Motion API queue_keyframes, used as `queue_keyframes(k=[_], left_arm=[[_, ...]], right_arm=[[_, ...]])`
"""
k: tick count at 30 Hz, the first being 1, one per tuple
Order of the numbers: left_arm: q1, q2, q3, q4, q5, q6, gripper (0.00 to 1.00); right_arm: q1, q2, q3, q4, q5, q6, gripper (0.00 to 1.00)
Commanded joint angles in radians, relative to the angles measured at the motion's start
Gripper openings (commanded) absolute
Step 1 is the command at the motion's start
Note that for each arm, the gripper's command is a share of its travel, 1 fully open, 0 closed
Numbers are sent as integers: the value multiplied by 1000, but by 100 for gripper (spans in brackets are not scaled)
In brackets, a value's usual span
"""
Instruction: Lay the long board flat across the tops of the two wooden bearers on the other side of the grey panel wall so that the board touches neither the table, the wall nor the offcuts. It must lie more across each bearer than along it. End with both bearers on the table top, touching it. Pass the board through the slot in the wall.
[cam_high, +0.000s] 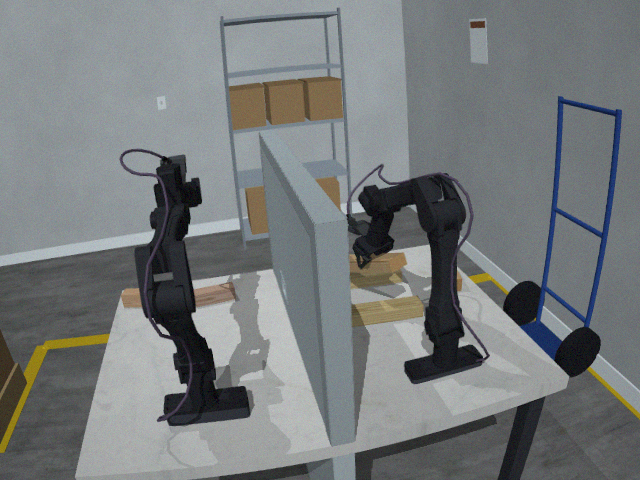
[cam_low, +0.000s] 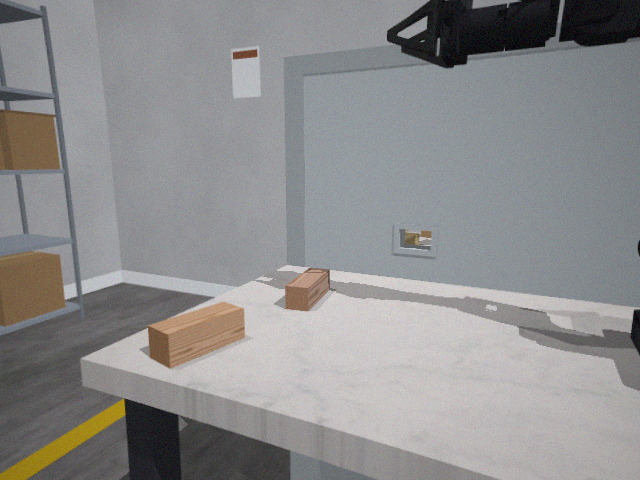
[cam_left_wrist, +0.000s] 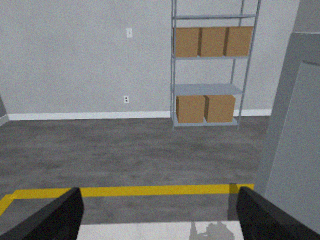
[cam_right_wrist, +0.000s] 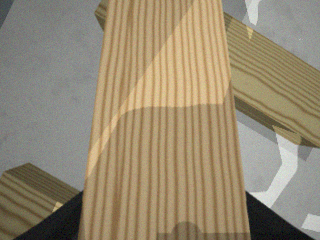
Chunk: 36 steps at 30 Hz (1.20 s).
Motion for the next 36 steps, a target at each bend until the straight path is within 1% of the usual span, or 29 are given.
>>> queue_keyframes(k=[1, 3, 8, 12, 13, 14, 15, 18, 20, 21, 23, 25, 28, 31, 36], left_arm=[[-3, 0, 29, 69, -12, -8, 78], [-3, 0, 29, 69, -12, -8, 78], [-3, 0, 29, 69, -12, -8, 78], [-3, 0, 29, 69, -12, -8, 78], [-3, 0, 29, 69, -12, -8, 78], [-3, 0, 29, 69, -12, -8, 78], [-3, 0, 29, 69, -12, -8, 78], [-3, 0, 29, 69, -12, -8, 78], [-3, 0, 29, 69, -12, -8, 78], [-3, 0, 29, 69, -12, -8, 78], [-3, 0, 29, 69, -12, -8, 78], [-3, 0, 29, 69, -12, -8, 78], [-3, 0, 29, 69, -12, -8, 78], [-3, 0, 29, 69, -12, -8, 78], [-3, 0, 29, 69, -12, -8, 78]], right_arm=[[36, -87, -60, 208, 72, 104, 0], [36, -87, -60, 208, 72, 104, 0], [61, -140, -196, 387, 150, 293, 0], [64, -179, -262, 454, 185, 422, 0], [81, -200, -269, 486, 204, 405, 0], [101, -193, -342, 520, 228, 402, 0], [105, -198, -357, 538, 238, 415, 0], [120, -230, -433, 631, 282, 515, 0], [120, -230, -433, 631, 282, 515, 0], [130, -251, -473, 683, 312, 561, 0], [131, -270, -485, 704, 323, 595, 0], [145, -260, -525, 754, 353, 608, 0], [155, -213, -485, 743, 366, 534, 0], [123, -209, -478, 767, 372, 524, 0], [121, -197, -478, 787, 368, 518, 0]])
